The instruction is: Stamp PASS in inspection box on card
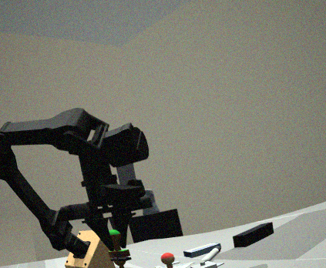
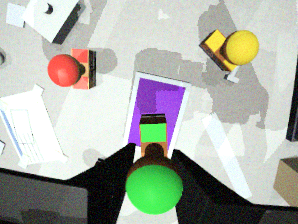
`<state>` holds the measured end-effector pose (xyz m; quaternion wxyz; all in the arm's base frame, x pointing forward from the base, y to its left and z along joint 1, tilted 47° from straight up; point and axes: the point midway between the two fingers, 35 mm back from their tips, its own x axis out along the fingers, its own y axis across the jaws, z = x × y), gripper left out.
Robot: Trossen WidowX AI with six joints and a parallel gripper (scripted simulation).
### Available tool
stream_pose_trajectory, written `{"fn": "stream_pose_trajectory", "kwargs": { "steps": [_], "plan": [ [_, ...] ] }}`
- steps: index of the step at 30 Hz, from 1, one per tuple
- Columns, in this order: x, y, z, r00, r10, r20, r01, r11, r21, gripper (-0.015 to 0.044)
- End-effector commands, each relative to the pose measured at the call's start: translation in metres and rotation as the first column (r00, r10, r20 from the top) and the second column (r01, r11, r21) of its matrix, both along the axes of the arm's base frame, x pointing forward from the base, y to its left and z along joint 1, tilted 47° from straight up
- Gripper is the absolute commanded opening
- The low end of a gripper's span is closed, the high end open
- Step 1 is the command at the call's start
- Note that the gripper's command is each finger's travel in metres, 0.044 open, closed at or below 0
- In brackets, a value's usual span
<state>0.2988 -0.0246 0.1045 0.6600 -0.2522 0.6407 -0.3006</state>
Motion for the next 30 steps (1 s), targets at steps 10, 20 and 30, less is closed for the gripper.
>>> {"fn": "stream_pose_trajectory", "kwargs": {
  "steps": [10,20,30],
  "plan": [
    [-0.006,0.066,-0.063,1.0,-0.02,0.015,0.02,0.999,0.025,0.0],
    [-0.031,0.115,-0.117,0.998,-0.047,0.038,0.046,0.999,0.016,0.0],
    [-0.036,0.12,-0.127,0.998,-0.05,0.042,0.05,0.999,0.012,0.0]
  ]
}}
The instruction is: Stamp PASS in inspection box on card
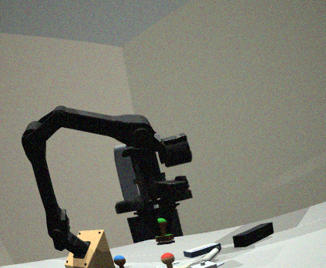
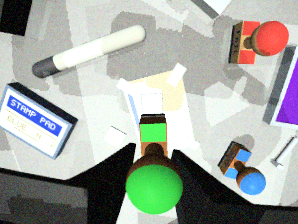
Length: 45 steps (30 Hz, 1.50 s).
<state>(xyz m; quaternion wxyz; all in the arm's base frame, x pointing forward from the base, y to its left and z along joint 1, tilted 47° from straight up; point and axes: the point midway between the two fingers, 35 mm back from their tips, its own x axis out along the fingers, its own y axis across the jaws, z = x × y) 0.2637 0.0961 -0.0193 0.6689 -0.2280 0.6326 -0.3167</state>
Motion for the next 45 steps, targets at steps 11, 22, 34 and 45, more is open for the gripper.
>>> {"fn": "stream_pose_trajectory", "kwargs": {
  "steps": [11,22,34,45],
  "plan": [
    [-0.001,-0.006,-0.008,1.0,-0.006,-0.001,0.006,1.0,0.001,0.0],
    [0.0,-0.011,-0.014,1.0,-0.004,-0.001,0.004,1.0,0.002,0.0],
    [0.0,-0.017,-0.019,1.0,-0.003,0.001,0.003,1.0,0.002,0.0],
    [0.0,-0.022,-0.025,1.0,-0.001,0.002,0.001,1.0,0.002,0.0]
  ]
}}
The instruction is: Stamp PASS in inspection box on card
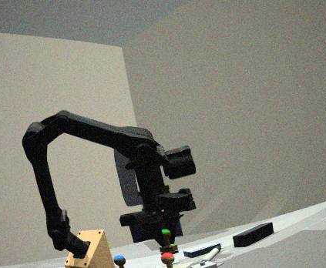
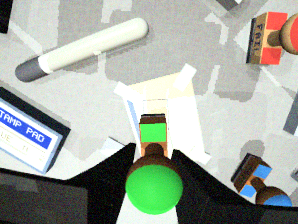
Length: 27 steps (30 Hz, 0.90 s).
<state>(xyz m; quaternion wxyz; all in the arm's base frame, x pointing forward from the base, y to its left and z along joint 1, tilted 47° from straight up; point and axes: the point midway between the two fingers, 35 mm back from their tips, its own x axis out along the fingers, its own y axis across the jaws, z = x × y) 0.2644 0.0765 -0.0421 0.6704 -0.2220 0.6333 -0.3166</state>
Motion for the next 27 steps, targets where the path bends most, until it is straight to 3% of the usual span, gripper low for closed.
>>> {"fn": "stream_pose_trajectory", "kwargs": {
  "steps": [1,27],
  "plan": [
    [0.0,-0.003,-0.002,1.0,0.006,-0.003,-0.006,1.0,-0.007,0.0],
    [-0.001,-0.016,-0.014,1.0,0.009,-0.001,-0.009,1.0,-0.008,0.0]
  ]
}}
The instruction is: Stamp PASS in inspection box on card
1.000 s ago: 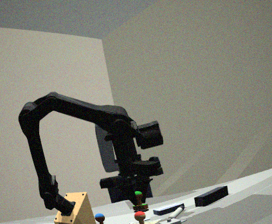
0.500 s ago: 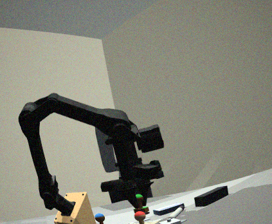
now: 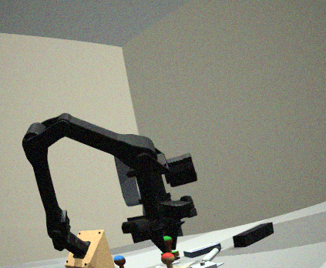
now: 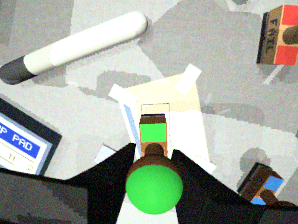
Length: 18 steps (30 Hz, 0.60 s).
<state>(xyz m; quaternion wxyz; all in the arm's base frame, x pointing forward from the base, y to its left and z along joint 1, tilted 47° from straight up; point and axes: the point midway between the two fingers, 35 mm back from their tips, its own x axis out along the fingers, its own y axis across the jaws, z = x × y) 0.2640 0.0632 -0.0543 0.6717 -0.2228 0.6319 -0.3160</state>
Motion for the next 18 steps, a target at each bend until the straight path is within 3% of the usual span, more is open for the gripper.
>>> {"fn": "stream_pose_trajectory", "kwargs": {
  "steps": [1,18],
  "plan": [
    [-0.0007,-0.003,-0.0021,1.0,0.006,-0.003,-0.006,1.0,-0.007,0.0],
    [-0.0017,-0.0115,-0.0093,1.0,0.007,-0.002,-0.007,1.0,-0.009,0.0]
  ]
}}
